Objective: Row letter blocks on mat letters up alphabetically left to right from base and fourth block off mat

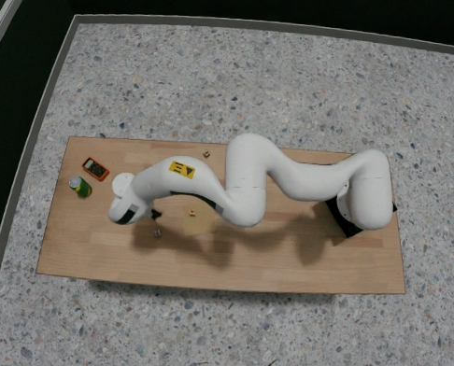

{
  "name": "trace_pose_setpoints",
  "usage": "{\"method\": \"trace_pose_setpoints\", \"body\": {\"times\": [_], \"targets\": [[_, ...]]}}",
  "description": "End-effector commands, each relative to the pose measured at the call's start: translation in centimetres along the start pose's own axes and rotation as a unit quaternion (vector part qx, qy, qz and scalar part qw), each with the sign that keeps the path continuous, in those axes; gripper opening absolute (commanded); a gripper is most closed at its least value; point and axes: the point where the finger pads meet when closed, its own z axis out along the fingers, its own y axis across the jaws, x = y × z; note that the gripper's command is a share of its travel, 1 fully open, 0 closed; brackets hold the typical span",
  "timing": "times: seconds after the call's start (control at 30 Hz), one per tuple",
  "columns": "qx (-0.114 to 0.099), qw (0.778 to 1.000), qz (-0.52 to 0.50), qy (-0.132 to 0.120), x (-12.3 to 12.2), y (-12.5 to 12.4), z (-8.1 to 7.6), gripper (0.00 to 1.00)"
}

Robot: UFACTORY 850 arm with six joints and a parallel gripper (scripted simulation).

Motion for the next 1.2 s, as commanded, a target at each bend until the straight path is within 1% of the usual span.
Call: {"method": "trace_pose_setpoints", "body": {"times": [0.0,0.7,0.77,0.83,0.9,0.97,1.07,1.1,1.13,1.17], "targets": [[0.001,1.0,0.0,0.0,0.0,-0.1,-0.1,1.0],[0.001,1.0,0.0,0.0,0.0,-0.1,-0.1,1.0],[0.0,1.0,-0.001,-0.001,0.4,0.0,-0.1,1.0],[-0.002,1.0,-0.002,-0.003,1.8,0.2,0.1,1.0],[-0.002,1.0,-0.002,-0.003,1.8,0.2,0.1,1.0],[-0.005,1.0,-0.004,-0.007,4.3,0.7,0.3,1.0],[-0.009,1.0,-0.007,-0.013,9.4,1.9,0.6,1.0],[-0.009,1.0,-0.007,-0.014,10.0,2.1,0.7,1.0],[-0.009,1.0,-0.007,-0.014,10.0,2.1,0.7,1.0],[-0.009,1.0,-0.008,-0.015,12.3,2.7,0.8,1.0]]}}
